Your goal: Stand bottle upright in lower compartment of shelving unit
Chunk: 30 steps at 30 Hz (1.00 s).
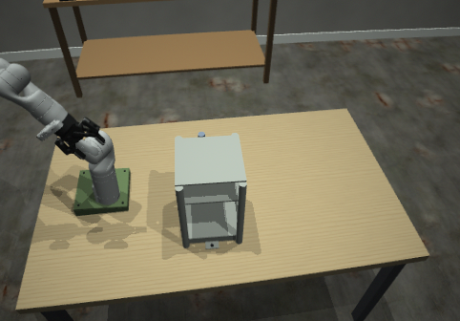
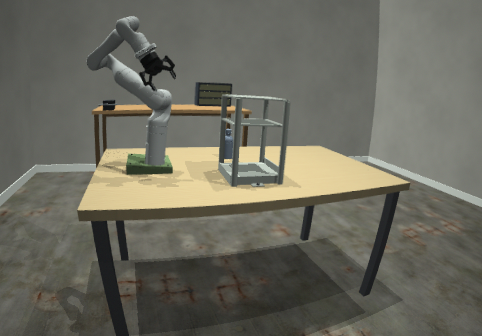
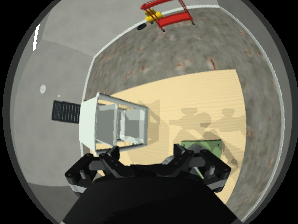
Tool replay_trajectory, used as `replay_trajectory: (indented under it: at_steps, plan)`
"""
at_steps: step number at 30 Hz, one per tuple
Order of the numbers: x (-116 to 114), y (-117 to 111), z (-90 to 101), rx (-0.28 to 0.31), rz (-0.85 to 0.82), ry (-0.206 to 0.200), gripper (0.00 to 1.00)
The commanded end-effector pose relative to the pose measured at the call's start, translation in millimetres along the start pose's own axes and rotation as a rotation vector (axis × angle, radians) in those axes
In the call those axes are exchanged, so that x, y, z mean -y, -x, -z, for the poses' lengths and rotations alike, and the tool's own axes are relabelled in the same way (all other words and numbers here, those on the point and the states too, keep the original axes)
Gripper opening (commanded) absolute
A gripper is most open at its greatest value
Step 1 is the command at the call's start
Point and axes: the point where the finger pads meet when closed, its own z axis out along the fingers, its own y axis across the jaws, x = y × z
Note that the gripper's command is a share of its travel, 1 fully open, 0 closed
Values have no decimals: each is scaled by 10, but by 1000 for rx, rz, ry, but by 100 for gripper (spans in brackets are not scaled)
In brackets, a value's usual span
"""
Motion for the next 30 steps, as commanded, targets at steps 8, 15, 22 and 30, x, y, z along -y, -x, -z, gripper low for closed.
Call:
replay_trajectory:
  at_steps: [8,15,22,30]
  plan:
    - [3,-2,1,0,0,0,100]
    - [3,-2,1,0,0,0,100]
    - [30,-9,39,0,0,0,100]
    - [51,-15,64,0,3,1,100]
